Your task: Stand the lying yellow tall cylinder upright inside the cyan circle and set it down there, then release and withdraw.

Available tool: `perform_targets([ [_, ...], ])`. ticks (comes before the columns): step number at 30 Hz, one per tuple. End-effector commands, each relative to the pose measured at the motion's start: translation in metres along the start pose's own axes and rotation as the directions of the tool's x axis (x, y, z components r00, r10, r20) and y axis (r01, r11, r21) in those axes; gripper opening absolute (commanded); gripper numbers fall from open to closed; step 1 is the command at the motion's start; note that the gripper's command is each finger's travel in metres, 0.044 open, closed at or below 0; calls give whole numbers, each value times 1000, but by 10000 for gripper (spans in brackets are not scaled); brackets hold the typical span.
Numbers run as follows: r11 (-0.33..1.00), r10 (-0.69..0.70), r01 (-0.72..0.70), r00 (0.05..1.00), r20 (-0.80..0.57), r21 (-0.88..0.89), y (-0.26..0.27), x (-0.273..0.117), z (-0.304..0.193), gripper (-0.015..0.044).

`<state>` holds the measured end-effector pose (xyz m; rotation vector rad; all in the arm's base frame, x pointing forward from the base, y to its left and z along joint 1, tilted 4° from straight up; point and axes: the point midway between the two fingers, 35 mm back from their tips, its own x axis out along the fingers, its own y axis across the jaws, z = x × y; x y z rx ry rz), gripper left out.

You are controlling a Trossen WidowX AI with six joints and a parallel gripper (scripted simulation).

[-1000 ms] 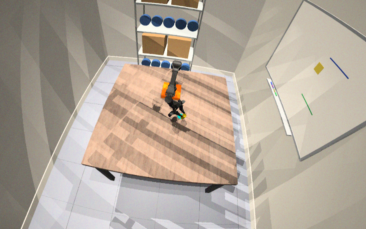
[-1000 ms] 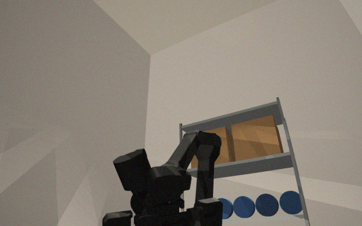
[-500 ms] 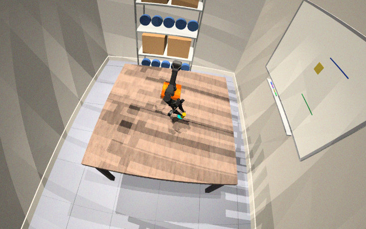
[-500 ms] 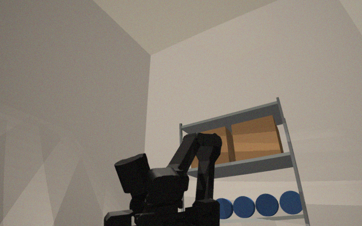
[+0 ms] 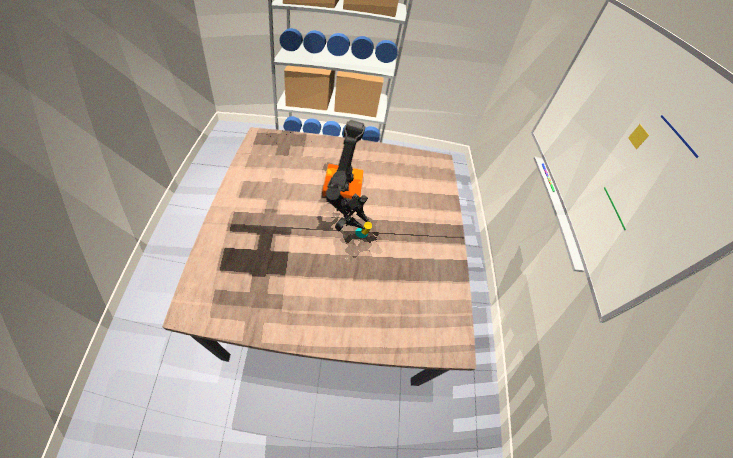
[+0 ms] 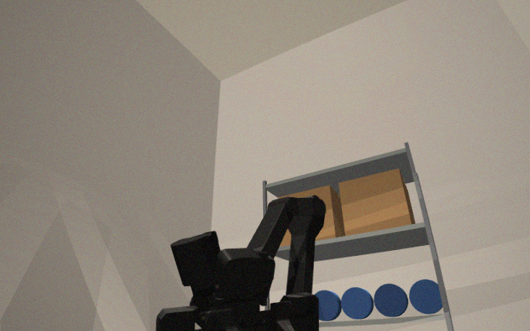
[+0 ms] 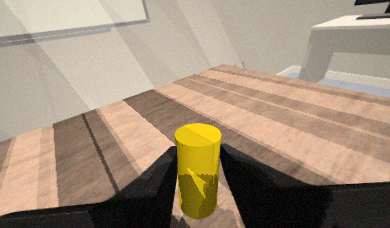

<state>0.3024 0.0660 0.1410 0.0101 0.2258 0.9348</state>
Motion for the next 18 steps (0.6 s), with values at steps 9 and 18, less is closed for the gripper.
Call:
perform_targets([
  [9, 1000, 25, -24, 999, 46, -19, 8, -9, -1, 105],
  [18, 998, 43, -40, 996, 75, -39, 14, -15, -2, 105],
])
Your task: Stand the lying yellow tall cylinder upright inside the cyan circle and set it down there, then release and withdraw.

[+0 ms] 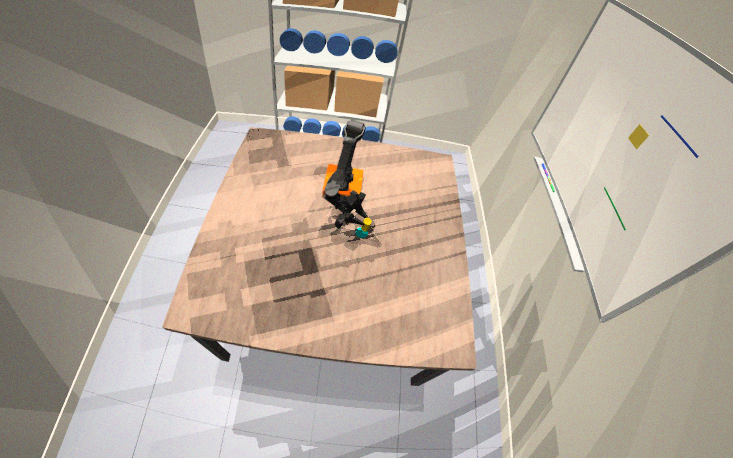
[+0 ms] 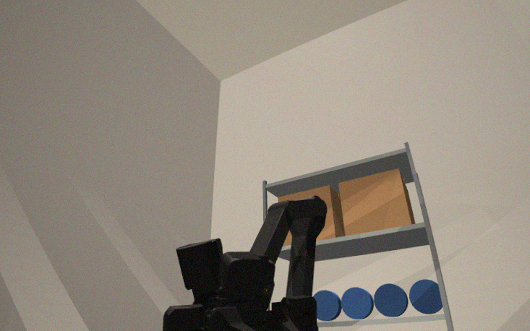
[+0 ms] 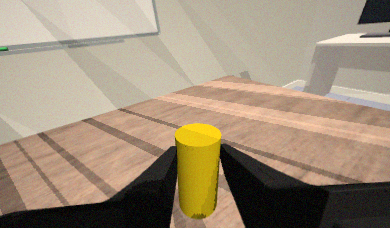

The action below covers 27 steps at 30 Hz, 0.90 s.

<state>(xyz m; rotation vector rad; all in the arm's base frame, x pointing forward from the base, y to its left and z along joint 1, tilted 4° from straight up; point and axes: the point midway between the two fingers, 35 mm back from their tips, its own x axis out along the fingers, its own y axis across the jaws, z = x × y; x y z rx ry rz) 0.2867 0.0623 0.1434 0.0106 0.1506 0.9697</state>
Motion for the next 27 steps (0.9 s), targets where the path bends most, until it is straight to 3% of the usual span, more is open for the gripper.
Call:
perform_targets([
  [1, 1000, 10, -10, 1000, 15, -4, 4, -4, 0, 105],
  [27, 996, 69, -63, 995, 78, -70, 26, -21, -3, 105],
])
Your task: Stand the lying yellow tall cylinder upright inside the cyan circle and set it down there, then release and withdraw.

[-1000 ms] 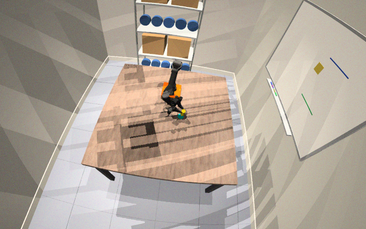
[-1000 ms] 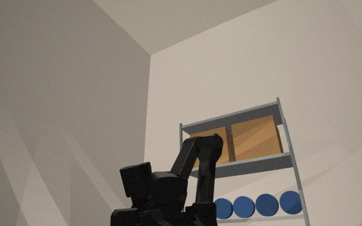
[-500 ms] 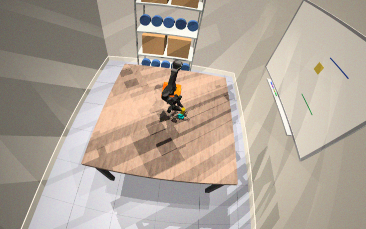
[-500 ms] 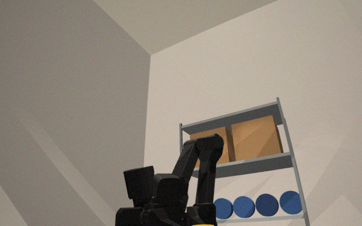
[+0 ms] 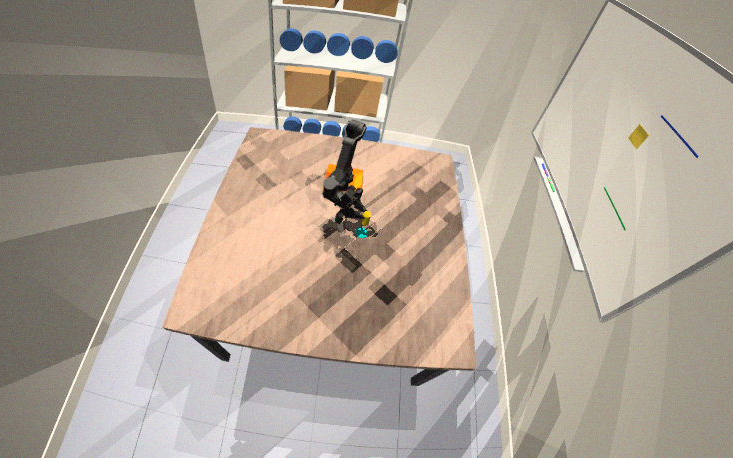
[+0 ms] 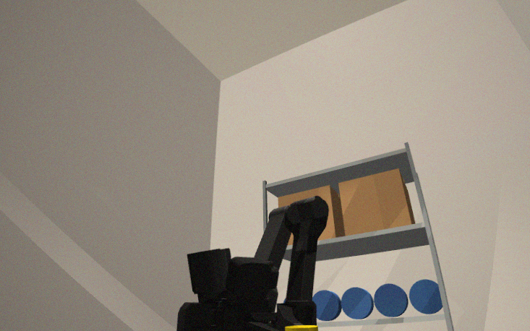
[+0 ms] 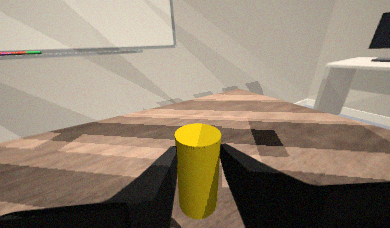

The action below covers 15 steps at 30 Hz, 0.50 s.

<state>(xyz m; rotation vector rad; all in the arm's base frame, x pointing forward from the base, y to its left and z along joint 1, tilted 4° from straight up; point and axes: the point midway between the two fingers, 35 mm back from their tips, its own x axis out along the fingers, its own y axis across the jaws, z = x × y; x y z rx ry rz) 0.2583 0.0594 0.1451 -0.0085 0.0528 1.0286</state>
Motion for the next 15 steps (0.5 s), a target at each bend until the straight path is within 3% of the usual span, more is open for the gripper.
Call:
perform_targets([
  [1, 1000, 12, -12, 1000, 10, -7, 6, -3, 0, 105],
  [15, 998, 43, -41, 999, 31, -43, 19, -11, -1, 105],
])
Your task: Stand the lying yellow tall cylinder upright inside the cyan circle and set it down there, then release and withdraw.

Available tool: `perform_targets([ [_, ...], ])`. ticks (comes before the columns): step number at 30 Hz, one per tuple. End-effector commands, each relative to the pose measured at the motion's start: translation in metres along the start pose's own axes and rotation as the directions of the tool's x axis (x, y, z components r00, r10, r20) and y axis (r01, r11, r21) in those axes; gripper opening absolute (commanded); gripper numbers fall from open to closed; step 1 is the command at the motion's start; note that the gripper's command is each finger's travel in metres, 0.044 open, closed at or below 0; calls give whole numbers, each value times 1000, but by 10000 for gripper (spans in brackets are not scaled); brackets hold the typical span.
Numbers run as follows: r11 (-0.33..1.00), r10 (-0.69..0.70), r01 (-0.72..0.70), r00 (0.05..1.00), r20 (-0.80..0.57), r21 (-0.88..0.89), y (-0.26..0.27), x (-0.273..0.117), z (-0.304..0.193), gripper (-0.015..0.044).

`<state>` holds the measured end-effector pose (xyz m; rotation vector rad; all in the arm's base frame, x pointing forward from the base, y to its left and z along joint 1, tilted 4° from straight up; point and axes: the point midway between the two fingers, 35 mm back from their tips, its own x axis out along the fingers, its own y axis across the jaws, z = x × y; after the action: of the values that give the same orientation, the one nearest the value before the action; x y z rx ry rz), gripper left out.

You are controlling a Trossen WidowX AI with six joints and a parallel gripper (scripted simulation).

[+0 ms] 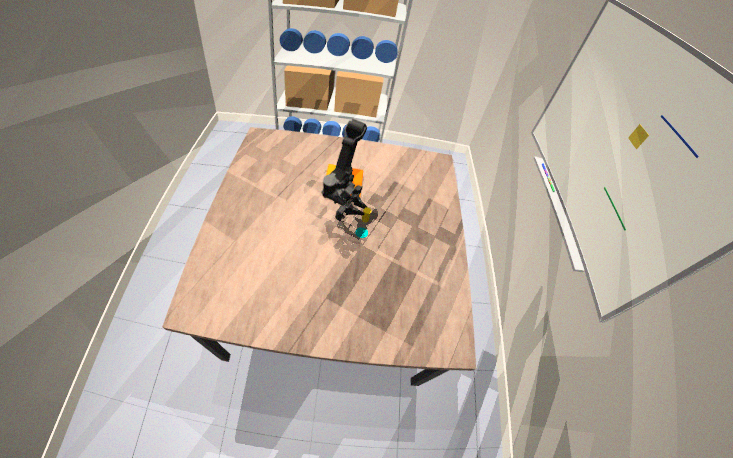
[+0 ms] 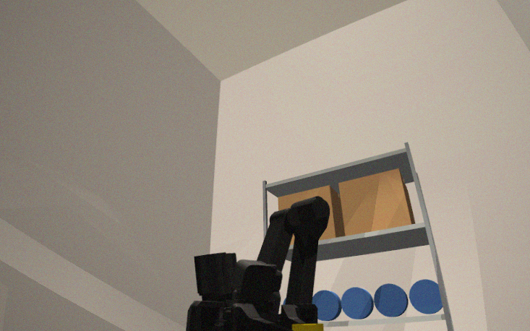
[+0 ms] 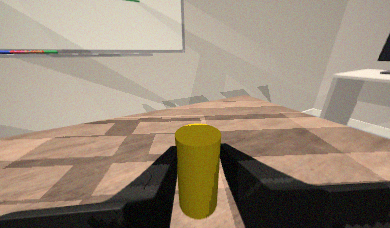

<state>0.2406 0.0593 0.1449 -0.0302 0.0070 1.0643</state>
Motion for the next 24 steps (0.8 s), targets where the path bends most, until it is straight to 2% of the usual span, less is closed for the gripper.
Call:
perform_targets([
  [1, 1000, 7, -7, 1000, 4, -2, 4, -2, 0, 105],
  [24, 1000, 9, -9, 1000, 1, 12, 0, 0, -14, 105],
])
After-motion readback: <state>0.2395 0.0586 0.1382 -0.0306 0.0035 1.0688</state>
